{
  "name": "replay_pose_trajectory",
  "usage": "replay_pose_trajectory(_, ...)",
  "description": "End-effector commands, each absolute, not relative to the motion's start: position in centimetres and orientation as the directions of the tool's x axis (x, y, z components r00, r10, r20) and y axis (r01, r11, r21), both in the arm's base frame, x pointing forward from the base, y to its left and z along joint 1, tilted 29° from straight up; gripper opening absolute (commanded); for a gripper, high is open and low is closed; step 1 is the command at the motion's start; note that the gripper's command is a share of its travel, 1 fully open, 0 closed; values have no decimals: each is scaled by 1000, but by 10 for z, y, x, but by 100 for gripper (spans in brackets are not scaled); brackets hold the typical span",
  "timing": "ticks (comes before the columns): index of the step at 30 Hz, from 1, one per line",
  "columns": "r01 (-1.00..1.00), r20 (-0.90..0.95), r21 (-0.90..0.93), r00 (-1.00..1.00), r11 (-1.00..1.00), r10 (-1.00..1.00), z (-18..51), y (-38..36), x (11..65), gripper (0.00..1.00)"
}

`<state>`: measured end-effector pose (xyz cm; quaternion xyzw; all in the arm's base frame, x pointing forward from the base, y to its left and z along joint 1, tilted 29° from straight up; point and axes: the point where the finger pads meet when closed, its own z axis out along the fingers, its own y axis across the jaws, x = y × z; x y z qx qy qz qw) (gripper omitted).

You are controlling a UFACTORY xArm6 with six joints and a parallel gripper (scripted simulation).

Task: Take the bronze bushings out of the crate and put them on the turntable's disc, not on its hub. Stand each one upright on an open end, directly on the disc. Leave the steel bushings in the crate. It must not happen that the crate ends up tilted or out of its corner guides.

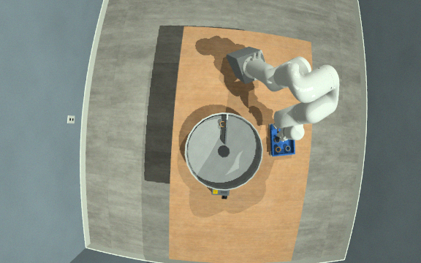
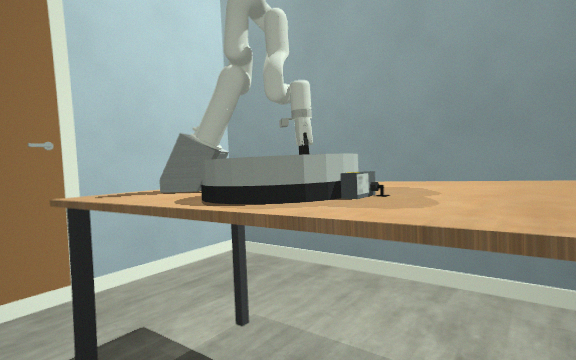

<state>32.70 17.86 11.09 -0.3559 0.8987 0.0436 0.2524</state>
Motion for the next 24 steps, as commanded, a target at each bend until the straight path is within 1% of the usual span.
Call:
replay_pose_trajectory(1, -641, -453, -141, -636, 755, -625, 130, 175, 318, 0)
replay_pose_trajectory(12, -641, -453, -141, -636, 755, -625, 155, 169, 305, 0)
replay_pose_trajectory(24, -641, -453, -141, -636, 755, -625, 163, 167, 301, 0)
